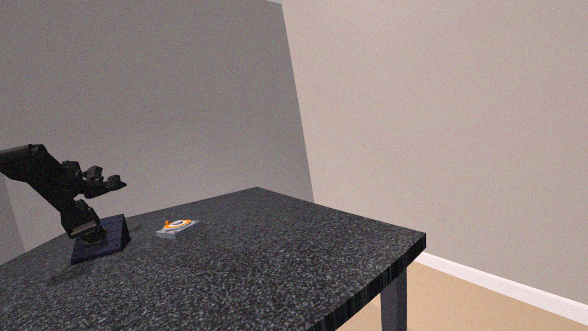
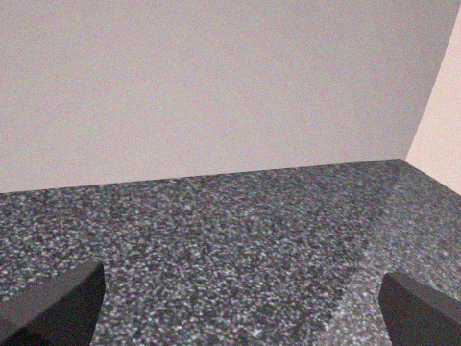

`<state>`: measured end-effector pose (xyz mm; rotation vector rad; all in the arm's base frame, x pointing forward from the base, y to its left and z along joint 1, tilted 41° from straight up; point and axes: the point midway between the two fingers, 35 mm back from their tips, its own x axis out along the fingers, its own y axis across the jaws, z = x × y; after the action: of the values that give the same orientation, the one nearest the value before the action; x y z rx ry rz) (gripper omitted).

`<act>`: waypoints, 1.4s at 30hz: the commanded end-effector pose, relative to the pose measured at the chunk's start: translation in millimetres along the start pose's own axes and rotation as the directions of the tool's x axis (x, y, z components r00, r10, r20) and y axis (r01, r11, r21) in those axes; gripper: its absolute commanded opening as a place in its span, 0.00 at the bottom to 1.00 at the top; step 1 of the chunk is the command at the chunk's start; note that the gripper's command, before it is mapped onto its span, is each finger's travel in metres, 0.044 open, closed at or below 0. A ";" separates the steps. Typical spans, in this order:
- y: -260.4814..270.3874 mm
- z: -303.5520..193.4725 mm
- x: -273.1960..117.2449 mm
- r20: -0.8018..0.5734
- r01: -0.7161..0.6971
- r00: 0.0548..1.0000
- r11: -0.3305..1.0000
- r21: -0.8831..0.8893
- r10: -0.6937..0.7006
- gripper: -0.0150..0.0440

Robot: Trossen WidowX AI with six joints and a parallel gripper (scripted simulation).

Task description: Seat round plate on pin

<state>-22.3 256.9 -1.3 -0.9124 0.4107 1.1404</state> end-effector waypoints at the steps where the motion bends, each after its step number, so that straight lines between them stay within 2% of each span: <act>1: -0.9 0.2 1.0 -0.006 0.001 1.000 1.000 0.010 -0.001 0.89; 3: -8.8 1.5 9.3 -0.053 0.013 0.999 0.996 0.084 -0.009 0.80; 8: -60.2 -9.4 33.6 -0.286 0.193 0.949 0.960 0.204 -0.130 0.58; 10: -67.5 -11.7 36.1 -0.318 0.218 0.937 0.951 0.217 -0.142 0.49; 15: -122.4 -34.6 47.0 -0.549 0.400 0.814 0.869 0.292 -0.190 0.26; 19: -149.2 -49.0 47.6 -0.653 0.490 0.734 0.811 0.319 -0.187 0.25; 24: -200.7 -83.0 38.4 -0.828 0.665 0.546 0.666 0.338 -0.125 0.25; 26: -206.6 -87.4 35.8 -0.848 0.684 0.519 0.649 0.333 -0.112 0.25; 32: -256.6 -128.9 1.4 -0.964 0.831 0.259 0.495 0.253 0.057 0.25; 36: -267.6 -138.5 -7.7 -0.974 0.859 0.197 0.461 0.225 0.108 0.25; 42: -268.1 -138.2 -6.3 -0.974 0.859 0.197 0.461 0.225 0.108 0.25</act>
<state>236.4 112.7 29.7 -0.6828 1.3933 -0.4040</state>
